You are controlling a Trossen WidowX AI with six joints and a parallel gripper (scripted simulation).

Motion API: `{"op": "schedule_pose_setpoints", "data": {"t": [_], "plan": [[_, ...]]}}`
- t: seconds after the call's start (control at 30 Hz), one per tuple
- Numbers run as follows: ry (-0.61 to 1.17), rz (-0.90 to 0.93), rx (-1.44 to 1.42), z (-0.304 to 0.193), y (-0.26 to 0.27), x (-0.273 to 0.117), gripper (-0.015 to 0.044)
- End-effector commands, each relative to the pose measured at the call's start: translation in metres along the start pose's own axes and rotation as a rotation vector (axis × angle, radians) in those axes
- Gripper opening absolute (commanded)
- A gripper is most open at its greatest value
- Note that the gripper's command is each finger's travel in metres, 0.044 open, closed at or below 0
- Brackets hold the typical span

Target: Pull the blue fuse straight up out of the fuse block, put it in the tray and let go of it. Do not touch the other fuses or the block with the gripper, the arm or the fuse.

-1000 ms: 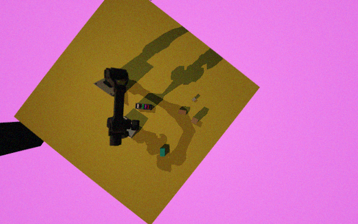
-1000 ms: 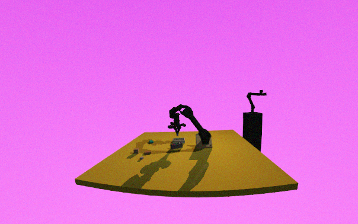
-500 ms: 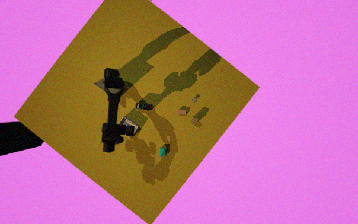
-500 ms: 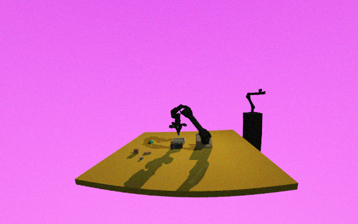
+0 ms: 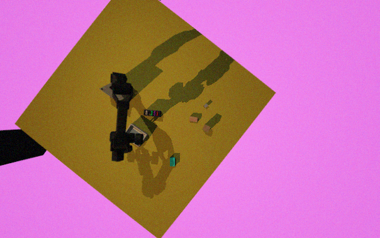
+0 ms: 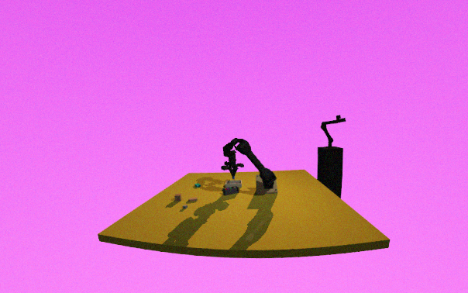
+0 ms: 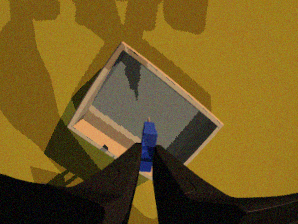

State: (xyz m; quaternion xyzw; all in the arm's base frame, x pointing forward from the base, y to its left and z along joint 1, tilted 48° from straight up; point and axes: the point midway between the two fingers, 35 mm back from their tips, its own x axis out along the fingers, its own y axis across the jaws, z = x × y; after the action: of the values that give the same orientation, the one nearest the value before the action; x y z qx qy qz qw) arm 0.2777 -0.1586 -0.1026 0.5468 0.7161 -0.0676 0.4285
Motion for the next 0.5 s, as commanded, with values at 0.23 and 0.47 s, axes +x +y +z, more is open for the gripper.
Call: {"op": "schedule_pose_setpoints", "data": {"t": [0.23, 0.47], "plan": [[0.004, 0.006, 0.005, -0.002, 0.000, 0.020, 0.0000], [0.002, 0.000, 0.000, -0.001, 0.000, 0.017, 0.0105]]}}
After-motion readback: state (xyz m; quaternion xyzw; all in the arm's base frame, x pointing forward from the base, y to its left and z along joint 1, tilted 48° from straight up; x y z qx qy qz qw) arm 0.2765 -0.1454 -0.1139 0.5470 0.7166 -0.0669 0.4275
